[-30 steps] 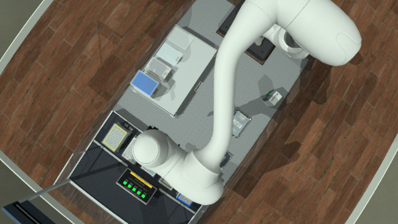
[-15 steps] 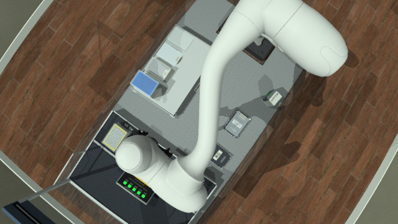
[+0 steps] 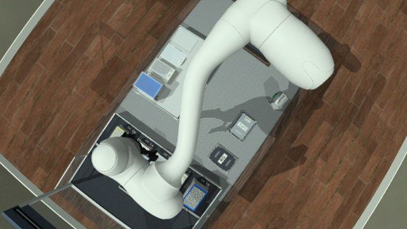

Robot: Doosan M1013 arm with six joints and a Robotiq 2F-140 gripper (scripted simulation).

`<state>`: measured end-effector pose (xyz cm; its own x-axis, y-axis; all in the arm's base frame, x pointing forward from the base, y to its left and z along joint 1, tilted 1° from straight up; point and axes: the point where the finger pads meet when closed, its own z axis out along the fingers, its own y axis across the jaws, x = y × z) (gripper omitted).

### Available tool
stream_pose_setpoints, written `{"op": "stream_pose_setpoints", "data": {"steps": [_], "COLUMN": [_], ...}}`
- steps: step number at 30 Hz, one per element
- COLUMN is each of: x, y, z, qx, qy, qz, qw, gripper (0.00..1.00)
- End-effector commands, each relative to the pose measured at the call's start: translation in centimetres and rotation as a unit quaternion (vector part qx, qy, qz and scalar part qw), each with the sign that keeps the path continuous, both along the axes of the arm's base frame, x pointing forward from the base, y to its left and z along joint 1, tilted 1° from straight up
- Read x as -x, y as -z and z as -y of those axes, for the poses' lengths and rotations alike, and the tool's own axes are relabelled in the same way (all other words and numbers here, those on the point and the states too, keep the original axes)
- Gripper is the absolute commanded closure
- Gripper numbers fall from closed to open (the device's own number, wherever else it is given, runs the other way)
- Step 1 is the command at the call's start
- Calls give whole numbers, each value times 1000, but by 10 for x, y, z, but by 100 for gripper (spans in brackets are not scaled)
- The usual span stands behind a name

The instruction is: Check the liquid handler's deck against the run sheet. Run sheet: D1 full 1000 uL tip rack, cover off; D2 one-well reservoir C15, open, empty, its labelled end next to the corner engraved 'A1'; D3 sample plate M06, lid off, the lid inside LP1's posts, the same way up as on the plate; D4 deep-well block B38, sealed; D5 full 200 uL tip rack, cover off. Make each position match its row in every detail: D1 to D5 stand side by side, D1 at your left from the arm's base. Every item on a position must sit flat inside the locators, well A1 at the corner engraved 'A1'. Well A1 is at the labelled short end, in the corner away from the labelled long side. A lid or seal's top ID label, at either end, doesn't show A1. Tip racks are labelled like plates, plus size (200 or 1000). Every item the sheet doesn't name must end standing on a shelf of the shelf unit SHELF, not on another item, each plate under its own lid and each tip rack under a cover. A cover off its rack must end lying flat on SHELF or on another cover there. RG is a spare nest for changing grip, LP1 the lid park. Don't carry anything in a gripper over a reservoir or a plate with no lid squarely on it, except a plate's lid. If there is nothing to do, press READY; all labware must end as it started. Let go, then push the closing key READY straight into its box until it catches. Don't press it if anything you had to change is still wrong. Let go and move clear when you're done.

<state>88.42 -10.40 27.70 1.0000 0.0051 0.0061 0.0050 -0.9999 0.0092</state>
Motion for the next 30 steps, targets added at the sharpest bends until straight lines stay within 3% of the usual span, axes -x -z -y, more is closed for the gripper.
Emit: {"op": "stream_pose_setpoints", "data": {"steps": [1, 30], "x": [-4, -79], "y": [-2, -4], "z": [4, 116], "qx": [0, 0], "qy": [0, 0], "qz": [1, 1], "qw": [1000, 1000], "gripper": [21, 21]}}
